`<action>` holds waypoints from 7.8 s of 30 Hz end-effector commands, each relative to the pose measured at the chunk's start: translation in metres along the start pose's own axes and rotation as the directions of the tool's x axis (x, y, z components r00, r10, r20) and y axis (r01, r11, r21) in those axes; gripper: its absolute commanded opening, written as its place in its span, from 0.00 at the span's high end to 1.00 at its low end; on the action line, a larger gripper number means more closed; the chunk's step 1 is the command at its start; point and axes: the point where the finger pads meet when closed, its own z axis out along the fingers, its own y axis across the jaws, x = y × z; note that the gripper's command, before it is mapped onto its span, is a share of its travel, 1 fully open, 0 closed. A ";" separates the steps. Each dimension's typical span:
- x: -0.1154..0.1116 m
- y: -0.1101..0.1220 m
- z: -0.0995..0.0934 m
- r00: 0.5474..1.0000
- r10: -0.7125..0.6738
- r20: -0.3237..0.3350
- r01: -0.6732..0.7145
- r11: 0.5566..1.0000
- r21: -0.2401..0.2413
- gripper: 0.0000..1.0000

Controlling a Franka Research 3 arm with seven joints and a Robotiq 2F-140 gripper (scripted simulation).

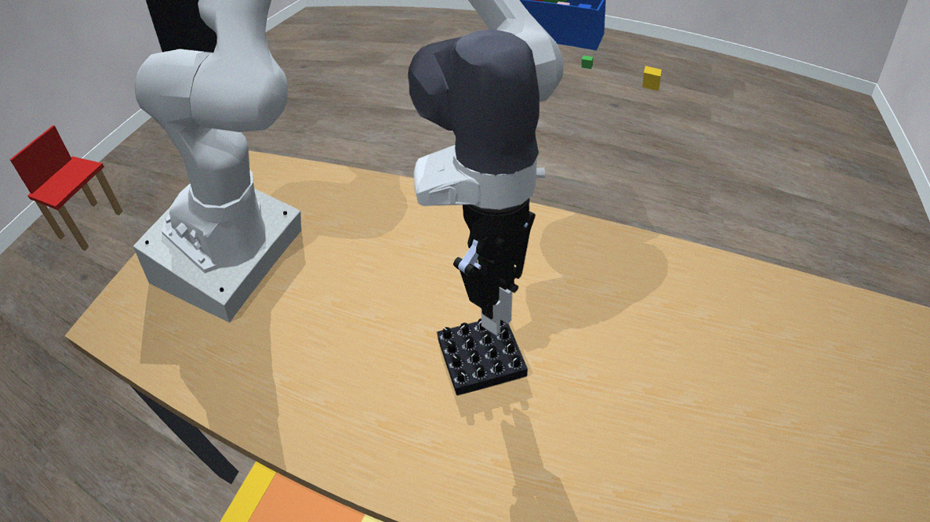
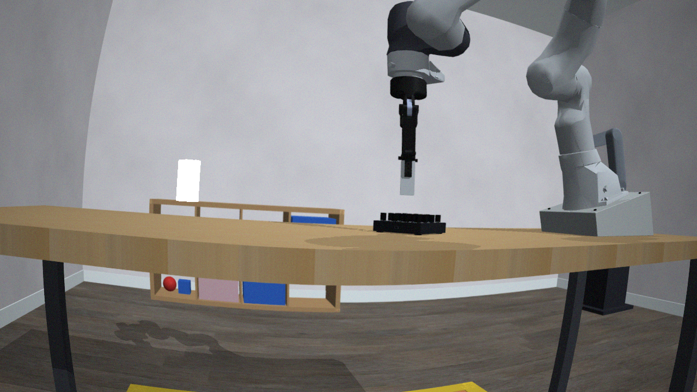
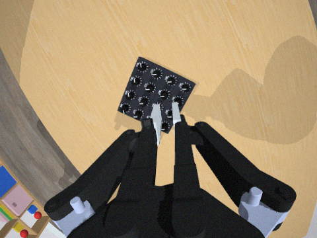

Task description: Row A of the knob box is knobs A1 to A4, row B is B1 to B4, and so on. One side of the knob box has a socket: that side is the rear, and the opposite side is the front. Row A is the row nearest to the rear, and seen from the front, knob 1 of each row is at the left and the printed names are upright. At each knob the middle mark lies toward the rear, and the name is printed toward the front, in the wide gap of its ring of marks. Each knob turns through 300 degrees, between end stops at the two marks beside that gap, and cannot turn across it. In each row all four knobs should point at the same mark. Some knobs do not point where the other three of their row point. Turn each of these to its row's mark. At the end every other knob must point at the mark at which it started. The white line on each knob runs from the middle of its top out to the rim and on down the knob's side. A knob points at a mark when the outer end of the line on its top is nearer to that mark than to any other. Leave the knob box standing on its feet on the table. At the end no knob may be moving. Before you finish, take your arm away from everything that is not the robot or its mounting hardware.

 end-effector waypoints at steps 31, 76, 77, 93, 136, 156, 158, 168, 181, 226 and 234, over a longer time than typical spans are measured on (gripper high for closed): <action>-0.005 -0.020 -0.006 0.819 -0.574 0.012 0.574 0.819 0.012 0.88; -0.005 -0.043 -0.011 0.255 -0.967 0.001 0.967 0.255 0.018 0.88; -0.005 -0.043 -0.011 0.239 -0.971 0.001 0.971 0.239 0.018 0.88; -0.004 -0.050 -0.012 -0.003 -1.000 -0.002 1.000 -0.003 0.016 0.88; -0.001 -0.069 -0.013 -0.602 -0.799 -0.003 0.799 -0.602 0.011 0.88; 0.001 -0.077 -0.013 -0.805 -0.594 0.000 0.594 -0.804 0.011 0.88; 0.001 -0.077 -0.013 -0.810 -0.587 0.001 0.587 -0.810 0.011 0.88; 0.001 -0.077 -0.013 -0.810 -0.586 0.001 0.586 -0.810 0.011 0.88; 0.001 -0.077 -0.013 -0.810 -0.586 0.001 0.586 -0.810 0.011 0.88; 0.001 -0.077 0.008 -0.810 -0.586 0.001 0.586 -0.810 0.011 0.88; 0.000 -0.077 0.016 -0.810 -0.586 0.001 0.586 -0.810 0.011 0.88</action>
